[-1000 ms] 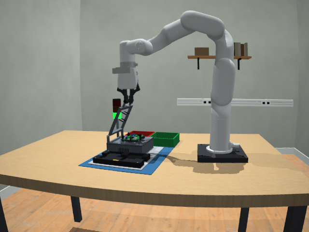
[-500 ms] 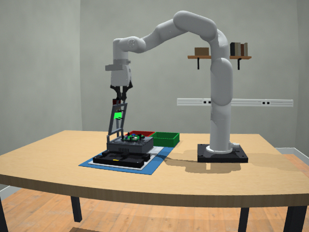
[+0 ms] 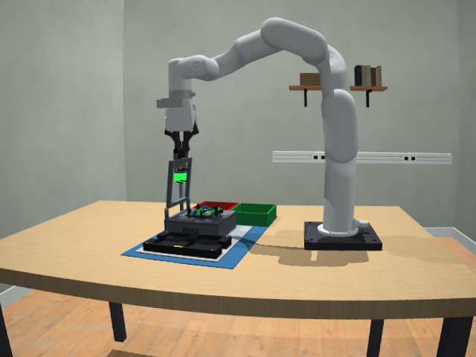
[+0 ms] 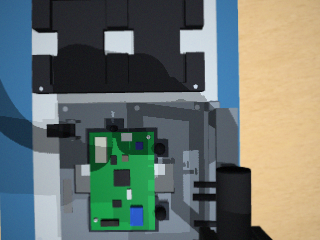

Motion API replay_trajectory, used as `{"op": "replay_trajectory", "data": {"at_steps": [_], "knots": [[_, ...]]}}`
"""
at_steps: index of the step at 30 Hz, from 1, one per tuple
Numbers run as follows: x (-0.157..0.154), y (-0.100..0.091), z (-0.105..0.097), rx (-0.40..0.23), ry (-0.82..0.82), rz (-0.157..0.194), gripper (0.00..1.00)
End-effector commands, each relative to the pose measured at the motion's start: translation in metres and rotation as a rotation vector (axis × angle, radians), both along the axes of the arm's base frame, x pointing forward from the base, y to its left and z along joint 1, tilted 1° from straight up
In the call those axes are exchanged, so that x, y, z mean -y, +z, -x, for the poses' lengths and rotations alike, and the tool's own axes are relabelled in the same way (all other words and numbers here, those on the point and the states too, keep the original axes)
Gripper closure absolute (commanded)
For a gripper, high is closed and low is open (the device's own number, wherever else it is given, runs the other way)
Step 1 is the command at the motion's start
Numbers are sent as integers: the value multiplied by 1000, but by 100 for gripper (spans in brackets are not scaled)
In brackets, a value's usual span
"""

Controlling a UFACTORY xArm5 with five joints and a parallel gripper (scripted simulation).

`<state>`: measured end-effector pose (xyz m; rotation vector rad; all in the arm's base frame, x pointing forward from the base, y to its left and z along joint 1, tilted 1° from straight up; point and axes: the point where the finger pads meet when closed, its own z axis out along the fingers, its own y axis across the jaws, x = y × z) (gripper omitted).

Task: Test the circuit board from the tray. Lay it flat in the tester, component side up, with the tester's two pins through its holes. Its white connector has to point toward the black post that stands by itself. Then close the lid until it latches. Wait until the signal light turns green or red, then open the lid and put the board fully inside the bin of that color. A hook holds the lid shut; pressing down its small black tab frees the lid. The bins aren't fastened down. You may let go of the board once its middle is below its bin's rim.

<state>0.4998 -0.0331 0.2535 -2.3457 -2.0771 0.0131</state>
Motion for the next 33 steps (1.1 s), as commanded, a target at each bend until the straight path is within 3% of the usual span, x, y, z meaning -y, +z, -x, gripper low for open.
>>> {"op": "replay_trajectory", "data": {"at_steps": [1, 4, 5, 33], "knots": [[0, 2, -1, 5, 0, 0, 100], [0, 2, -1, 5, 0, 0, 100], [0, 2, -1, 5, 0, 0, 72], [0, 2, -1, 5, 0, 0, 72]]}}
